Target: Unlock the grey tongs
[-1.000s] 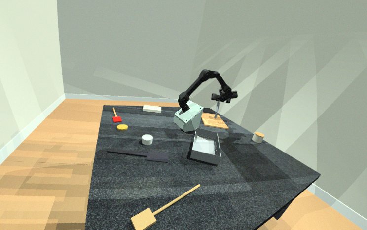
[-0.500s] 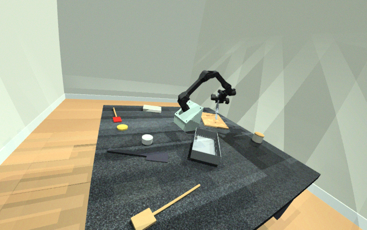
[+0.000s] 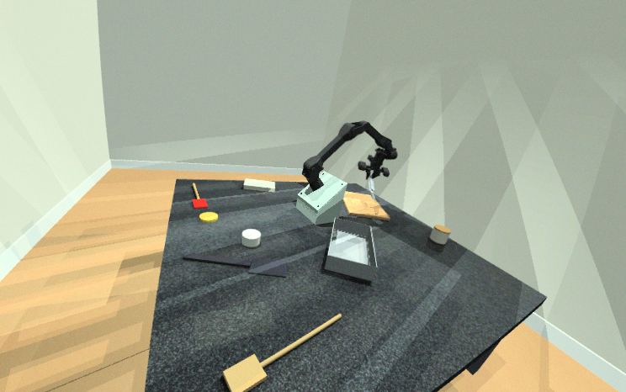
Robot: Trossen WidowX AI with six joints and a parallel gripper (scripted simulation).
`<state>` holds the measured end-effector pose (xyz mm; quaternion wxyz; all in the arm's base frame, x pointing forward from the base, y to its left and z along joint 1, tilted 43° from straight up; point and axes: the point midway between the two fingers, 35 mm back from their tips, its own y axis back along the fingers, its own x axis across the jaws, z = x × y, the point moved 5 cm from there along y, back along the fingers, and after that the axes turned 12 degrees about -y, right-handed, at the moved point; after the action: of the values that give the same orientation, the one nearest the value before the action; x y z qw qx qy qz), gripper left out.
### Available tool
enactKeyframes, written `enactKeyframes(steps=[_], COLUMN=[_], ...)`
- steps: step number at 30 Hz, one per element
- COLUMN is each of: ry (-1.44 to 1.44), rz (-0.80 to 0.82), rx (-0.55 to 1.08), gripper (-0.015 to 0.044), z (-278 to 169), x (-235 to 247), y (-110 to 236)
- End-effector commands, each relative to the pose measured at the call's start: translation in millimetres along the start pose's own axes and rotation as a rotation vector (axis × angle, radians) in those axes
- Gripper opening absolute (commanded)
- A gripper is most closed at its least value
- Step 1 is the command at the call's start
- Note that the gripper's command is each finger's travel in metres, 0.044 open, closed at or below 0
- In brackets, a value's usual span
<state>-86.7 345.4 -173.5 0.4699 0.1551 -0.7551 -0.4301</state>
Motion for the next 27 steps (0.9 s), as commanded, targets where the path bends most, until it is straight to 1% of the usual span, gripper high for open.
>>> enactKeyframes(steps=[1,11,21,27], ry=[0.002,0.024,0.025,0.026], rz=[-0.038,-0.135,-0.138,-0.141], rx=[0.093,0.331,0.335,0.331], gripper=[-0.015,-0.015,-0.015,-0.015], z=[5.1,15.5,15.5,13.6], x=[1.4,8.9,8.9,7.0], y=[-1.5,-5.5,-6.3,-14.0])
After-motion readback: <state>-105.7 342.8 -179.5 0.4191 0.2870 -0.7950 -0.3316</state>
